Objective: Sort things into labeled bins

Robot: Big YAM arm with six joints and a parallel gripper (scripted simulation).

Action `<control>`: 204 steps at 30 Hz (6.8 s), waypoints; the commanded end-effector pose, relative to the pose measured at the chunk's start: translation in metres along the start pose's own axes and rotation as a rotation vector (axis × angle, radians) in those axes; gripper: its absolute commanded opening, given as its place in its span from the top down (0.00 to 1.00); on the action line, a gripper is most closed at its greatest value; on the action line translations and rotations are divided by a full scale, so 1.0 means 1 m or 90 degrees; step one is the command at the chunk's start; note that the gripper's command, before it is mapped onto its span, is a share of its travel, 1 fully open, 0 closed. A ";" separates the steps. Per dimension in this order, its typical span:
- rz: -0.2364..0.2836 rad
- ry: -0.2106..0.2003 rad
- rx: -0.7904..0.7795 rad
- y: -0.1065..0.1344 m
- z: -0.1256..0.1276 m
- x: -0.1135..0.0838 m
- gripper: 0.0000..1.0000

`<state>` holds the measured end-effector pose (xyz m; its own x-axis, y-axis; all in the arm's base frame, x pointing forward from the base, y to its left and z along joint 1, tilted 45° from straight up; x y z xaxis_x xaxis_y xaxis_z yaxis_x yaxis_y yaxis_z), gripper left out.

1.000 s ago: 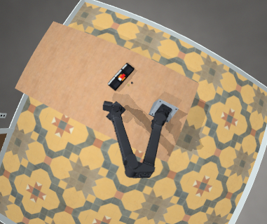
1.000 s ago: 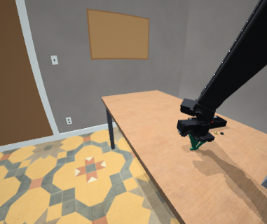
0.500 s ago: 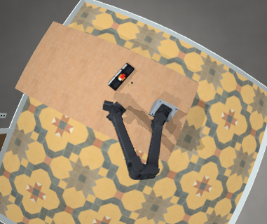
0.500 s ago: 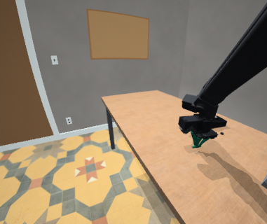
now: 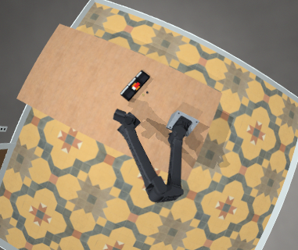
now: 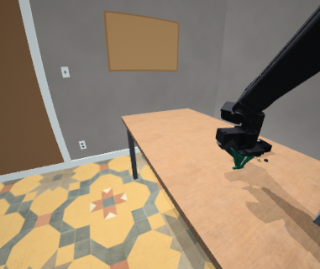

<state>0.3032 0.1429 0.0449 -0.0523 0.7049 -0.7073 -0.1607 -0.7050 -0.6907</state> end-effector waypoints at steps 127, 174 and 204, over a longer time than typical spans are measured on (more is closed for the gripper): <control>-0.008 0.025 -0.016 -0.002 -0.020 -0.014 0.96; -0.008 0.025 -0.009 -0.006 -0.024 -0.024 0.96; -0.004 0.021 -0.012 0.063 -0.088 -0.024 0.96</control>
<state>0.3512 0.0936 0.0037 -0.0630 0.7043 -0.7071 -0.1829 -0.7047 -0.6856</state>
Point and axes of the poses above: the point where the finger pads meet when closed, its own x axis out along the fingers, its own z axis across the jaws, y = z × x, the point moved 2 cm from there along -x, back along the fingers, and after that the axes turned 6 degrees about -x, right-handed, at the moved point
